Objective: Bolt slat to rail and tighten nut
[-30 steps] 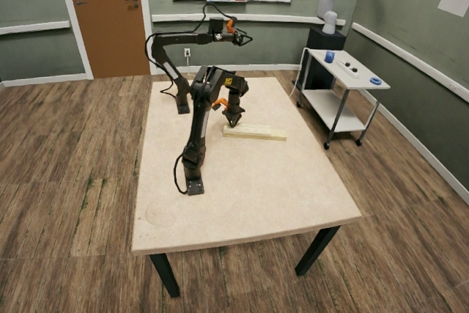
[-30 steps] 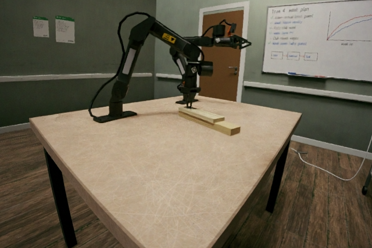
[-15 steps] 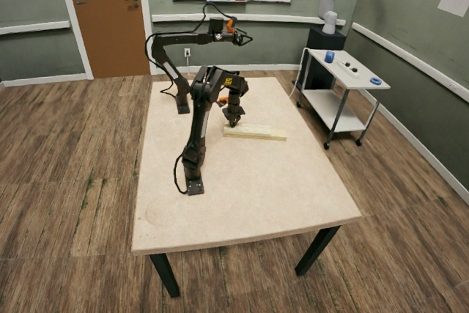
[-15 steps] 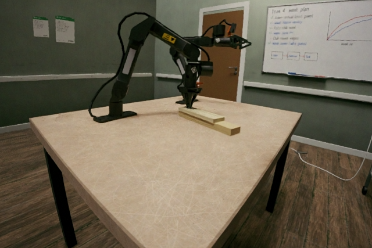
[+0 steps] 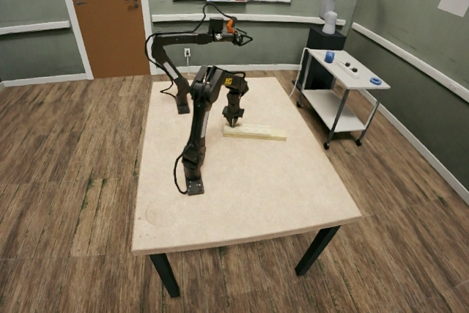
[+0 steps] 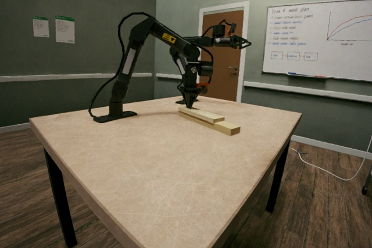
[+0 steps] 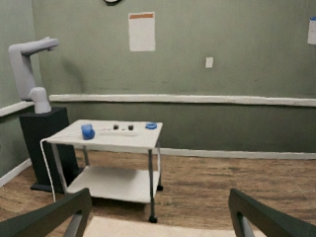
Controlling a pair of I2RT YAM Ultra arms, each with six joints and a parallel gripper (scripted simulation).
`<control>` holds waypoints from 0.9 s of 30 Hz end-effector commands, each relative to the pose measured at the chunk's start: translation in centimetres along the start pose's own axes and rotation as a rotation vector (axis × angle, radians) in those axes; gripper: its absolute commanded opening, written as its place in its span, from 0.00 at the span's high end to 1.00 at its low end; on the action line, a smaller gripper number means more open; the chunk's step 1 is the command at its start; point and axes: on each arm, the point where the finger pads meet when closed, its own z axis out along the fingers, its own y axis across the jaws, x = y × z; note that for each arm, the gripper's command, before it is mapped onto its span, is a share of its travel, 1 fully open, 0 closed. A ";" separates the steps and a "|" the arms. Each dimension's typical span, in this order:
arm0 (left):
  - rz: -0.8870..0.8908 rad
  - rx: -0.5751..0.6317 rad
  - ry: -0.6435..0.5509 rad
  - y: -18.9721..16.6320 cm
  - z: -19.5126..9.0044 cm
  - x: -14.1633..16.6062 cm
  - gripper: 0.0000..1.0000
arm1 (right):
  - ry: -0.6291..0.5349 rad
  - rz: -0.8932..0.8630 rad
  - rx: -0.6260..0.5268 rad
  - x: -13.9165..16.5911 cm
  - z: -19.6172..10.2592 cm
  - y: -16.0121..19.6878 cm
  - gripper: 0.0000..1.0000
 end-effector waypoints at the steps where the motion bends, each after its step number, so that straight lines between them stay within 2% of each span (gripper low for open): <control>1: 0.000 0.000 -0.014 0.0 -0.1 -0.5 0.00 | -0.008 0.170 -0.003 0.4 -0.3 -0.1 0.89; 16: 0.000 0.000 -0.014 0.0 -0.1 -0.5 0.00 | -0.025 0.767 -0.006 0.1 -0.3 -0.2 0.89; 18: 0.000 0.000 -0.014 0.0 -0.1 -0.5 0.00 | -0.025 0.767 -0.006 0.1 -0.3 -0.2 0.89; 27: 0.000 0.000 -0.014 0.0 -0.1 -0.5 0.00 | -0.026 1.127 -0.012 0.1 -0.3 -0.2 0.89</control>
